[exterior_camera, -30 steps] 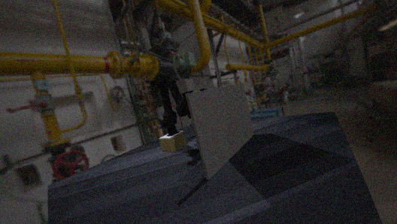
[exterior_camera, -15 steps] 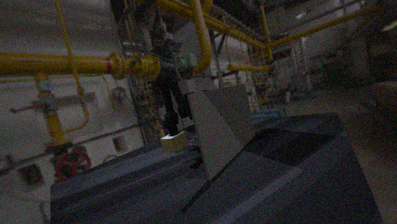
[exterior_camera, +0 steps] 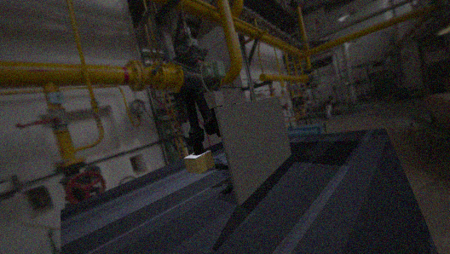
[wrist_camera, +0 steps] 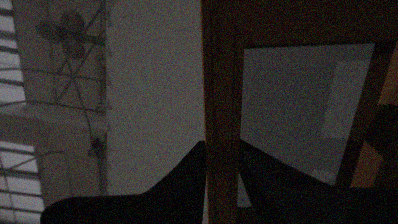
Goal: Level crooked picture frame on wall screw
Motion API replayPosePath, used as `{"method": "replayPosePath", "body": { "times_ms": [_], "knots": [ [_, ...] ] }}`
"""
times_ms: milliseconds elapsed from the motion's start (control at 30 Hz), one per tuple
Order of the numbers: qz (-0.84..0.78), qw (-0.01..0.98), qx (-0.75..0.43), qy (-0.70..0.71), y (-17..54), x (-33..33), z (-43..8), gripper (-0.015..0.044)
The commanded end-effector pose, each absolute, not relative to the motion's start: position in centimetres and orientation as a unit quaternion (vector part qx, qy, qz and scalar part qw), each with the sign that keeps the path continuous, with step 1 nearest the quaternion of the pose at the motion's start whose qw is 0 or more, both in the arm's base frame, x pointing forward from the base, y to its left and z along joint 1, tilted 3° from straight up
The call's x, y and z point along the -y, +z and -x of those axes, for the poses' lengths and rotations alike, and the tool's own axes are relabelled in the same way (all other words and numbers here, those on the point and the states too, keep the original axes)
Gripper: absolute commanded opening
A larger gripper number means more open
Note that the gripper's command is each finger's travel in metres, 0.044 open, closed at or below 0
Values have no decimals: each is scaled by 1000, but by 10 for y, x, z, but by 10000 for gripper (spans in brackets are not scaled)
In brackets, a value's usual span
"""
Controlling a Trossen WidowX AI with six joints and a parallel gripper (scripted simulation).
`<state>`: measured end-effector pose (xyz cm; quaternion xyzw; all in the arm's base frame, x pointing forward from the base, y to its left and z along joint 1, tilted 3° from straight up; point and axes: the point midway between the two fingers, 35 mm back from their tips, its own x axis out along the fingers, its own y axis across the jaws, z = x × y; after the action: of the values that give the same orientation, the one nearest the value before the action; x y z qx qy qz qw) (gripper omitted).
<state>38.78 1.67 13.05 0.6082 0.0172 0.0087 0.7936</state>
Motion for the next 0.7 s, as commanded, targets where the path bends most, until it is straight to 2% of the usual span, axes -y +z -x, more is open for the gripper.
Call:
{"method": "replayPosePath", "body": {
  "times_ms": [0,667],
  "knots": [
    [-611,791,-16,9,131,-17,-388,0],
    [-655,755,-18,8,129,-15,-388,0]
  ]
}}
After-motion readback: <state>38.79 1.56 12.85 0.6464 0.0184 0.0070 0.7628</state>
